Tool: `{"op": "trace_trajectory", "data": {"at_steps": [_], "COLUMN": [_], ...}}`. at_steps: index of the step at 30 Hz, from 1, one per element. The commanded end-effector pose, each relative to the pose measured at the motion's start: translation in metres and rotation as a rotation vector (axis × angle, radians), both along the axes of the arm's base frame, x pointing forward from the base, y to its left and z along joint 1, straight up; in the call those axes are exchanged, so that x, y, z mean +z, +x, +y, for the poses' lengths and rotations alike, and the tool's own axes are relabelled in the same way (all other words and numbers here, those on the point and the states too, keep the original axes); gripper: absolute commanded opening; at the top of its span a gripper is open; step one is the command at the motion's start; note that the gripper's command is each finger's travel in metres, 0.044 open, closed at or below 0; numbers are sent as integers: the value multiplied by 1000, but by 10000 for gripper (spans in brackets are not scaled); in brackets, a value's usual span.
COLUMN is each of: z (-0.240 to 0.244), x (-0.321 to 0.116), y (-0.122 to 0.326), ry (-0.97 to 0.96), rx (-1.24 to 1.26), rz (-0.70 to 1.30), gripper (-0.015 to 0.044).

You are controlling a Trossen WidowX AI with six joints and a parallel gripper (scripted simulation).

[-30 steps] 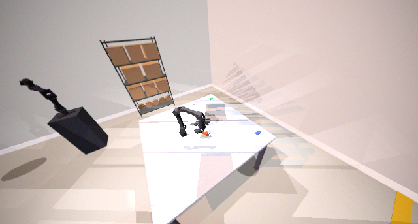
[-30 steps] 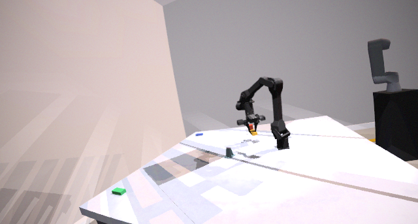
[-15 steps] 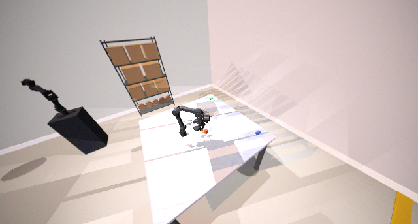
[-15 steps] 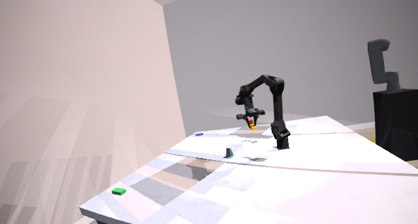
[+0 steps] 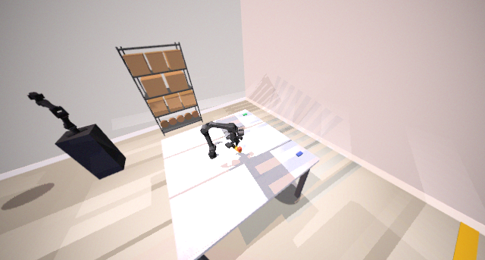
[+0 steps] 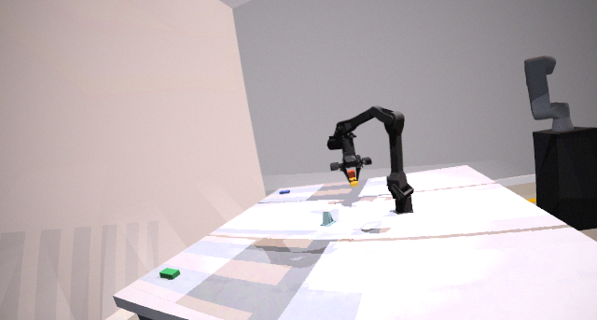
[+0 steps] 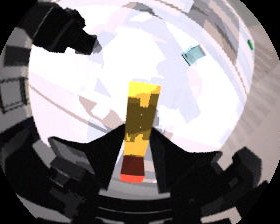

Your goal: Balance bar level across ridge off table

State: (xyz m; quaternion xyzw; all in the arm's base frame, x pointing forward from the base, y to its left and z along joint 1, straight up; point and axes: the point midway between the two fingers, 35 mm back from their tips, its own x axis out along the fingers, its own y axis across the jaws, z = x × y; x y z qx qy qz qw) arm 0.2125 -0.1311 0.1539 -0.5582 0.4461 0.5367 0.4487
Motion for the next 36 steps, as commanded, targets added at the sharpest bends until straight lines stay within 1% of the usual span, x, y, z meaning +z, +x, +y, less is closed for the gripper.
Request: {"op": "trace_trajectory", "data": {"at_steps": [1, 36], "z": [7, 106], "x": [-1, 3], "y": [8, 75], "ry": [5, 23], "rx": [-31, -345], "rz": [5, -4], "gripper": [0, 0]}}
